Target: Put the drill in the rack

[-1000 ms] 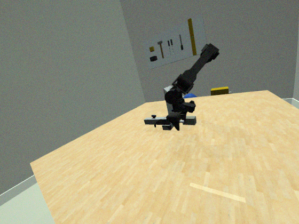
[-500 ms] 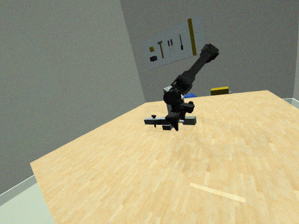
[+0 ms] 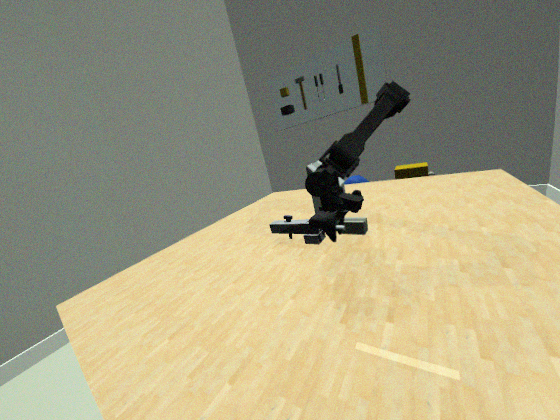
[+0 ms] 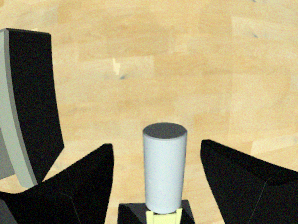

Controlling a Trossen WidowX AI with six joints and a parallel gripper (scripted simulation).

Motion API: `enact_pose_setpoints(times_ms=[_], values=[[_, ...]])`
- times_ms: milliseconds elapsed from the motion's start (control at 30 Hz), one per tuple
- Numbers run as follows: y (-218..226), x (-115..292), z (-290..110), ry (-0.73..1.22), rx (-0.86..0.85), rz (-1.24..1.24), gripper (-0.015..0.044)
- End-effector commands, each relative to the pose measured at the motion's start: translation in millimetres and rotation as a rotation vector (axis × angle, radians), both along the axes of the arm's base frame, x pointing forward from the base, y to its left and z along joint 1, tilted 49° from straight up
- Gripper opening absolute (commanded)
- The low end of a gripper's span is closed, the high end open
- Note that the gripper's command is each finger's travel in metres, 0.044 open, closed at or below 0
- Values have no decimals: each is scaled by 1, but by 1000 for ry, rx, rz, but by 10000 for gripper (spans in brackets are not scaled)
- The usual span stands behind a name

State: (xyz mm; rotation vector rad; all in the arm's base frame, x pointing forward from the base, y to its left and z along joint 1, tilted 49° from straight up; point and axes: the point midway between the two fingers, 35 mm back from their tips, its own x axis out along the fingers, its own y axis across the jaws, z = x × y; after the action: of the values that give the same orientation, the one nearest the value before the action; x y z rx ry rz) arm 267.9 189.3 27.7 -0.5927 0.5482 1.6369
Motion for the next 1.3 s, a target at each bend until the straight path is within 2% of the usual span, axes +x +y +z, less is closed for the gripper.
enact_pose_setpoints(times_ms=[0,133,233,1267], values=[[0,0,0,0,0,0,125],[0,0,0,0,0,0,20],[0,0,0,0,0,0,0],[5,-2,10,-2,2,4,0]])
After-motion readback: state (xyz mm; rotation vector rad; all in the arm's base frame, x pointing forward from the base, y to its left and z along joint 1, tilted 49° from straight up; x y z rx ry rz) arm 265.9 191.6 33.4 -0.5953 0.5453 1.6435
